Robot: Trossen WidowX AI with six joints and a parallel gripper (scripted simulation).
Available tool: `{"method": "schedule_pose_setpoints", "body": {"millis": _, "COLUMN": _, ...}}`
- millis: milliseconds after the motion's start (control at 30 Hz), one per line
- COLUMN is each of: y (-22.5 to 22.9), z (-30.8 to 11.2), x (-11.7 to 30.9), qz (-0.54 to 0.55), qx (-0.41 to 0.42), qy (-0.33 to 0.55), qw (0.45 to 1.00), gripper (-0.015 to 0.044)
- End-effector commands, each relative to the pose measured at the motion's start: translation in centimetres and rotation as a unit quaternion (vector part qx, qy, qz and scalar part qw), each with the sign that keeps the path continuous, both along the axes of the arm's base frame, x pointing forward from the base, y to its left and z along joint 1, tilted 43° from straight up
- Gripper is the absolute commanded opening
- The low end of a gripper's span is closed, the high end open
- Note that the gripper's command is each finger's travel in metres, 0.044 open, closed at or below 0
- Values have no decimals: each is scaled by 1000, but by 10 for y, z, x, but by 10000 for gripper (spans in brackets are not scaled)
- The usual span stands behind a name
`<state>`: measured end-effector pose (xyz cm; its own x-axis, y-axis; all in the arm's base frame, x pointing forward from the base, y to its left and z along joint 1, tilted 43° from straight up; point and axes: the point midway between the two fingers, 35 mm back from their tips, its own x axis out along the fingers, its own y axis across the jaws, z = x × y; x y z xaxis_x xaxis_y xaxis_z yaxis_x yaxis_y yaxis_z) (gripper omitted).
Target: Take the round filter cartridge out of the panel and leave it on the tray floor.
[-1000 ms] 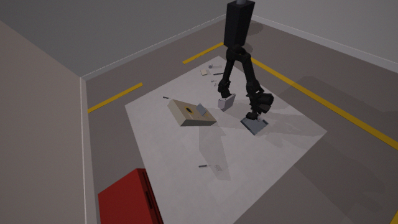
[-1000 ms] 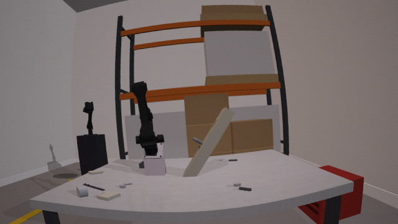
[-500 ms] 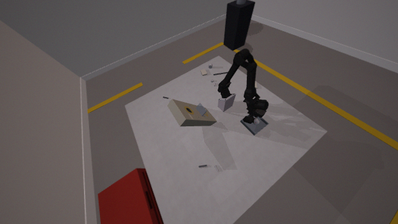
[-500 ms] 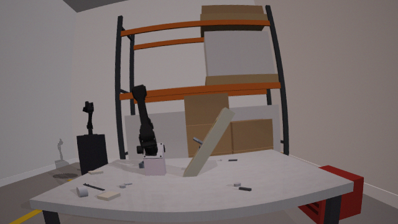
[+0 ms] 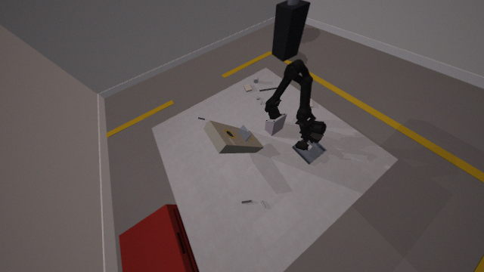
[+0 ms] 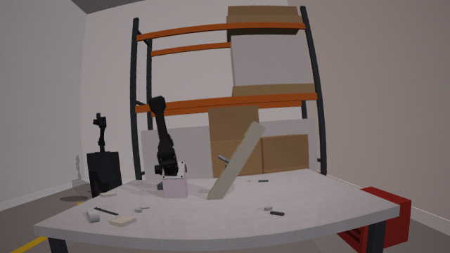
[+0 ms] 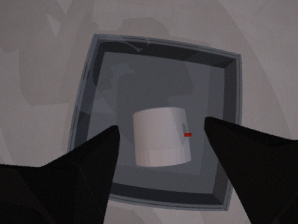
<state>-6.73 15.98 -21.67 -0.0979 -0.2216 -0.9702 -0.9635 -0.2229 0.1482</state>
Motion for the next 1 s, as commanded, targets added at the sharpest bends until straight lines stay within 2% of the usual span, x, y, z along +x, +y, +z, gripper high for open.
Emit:
{"method": "schedule_pose_setpoints", "body": {"millis": 0, "y": 1, "z": 0, "x": 0, "qz": 0, "qx": 1, "qy": 0, "qw": 1000, "gripper": 394}}
{"method": "schedule_pose_setpoints", "body": {"millis": 67, "y": 1, "z": 0, "x": 0, "qz": 0, "qx": 1, "qy": 0, "qw": 1000, "gripper": 440}}
{"method": "schedule_pose_setpoints", "body": {"millis": 167, "y": 8, "z": 6, "x": -1, "qz": 0, "qx": 1, "qy": 0, "qw": 1000, "gripper": 440}}
{"method": "schedule_pose_setpoints", "body": {"millis": 367, "y": 47, "z": 53, "x": -2, "qz": 0, "qx": 1, "qy": 0, "qw": 1000, "gripper": 440}}
{"method": "schedule_pose_setpoints", "body": {"millis": 967, "y": 42, "z": 44, "x": -4, "qz": -3, "qx": 4, "qy": 3, "qw": 1000, "gripper": 440}}
